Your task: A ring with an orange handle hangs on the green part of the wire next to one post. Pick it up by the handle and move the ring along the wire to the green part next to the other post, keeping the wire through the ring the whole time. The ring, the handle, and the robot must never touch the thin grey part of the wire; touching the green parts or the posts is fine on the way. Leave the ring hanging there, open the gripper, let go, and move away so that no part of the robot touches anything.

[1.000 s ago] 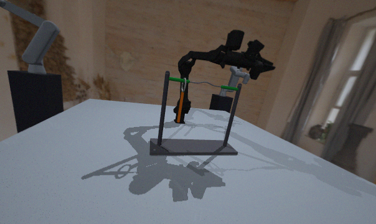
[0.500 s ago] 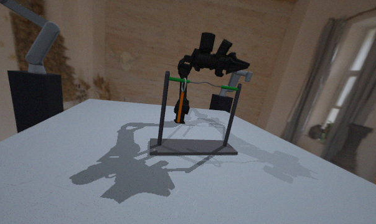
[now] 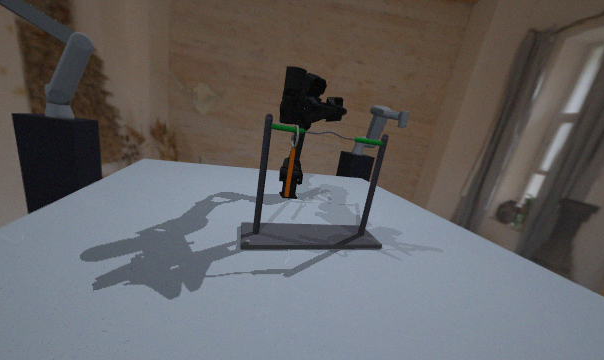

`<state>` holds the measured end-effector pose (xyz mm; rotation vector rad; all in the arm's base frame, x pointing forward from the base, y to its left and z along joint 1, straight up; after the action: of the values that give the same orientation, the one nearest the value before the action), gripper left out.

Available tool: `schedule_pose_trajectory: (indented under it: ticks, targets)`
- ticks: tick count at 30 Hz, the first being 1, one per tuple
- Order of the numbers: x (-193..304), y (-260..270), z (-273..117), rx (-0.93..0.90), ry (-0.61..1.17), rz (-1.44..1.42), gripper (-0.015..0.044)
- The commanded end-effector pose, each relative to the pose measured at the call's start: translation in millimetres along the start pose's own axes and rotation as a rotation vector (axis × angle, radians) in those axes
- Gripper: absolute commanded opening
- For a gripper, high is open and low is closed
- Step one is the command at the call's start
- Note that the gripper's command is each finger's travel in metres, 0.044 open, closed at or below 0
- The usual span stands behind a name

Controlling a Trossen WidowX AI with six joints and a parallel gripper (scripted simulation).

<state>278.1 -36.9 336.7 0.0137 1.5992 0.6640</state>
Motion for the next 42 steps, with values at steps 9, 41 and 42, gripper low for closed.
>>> schedule_pose_trajectory:
  ticks: [9, 41, 42]
  targets:
    - [21, -47, -65, 0.275, -0.089, -0.141, 0.0160]
    - [171, -104, -103, 0.495, 0.036, -0.131, 0.0160]
    - [167, -104, -99, 0.495, 0.032, -0.133, 0.0160]
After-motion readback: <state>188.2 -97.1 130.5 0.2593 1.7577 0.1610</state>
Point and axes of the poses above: the point midway between the two fingers, 35 mm back from their tips, its own z axis out along the fingers, its own y axis across the jaws, x = y × z, the point moved 4 cm from there along -z, back along the fingers, and after that the axes turned 15 degrees about z, right-handed, at the moved point
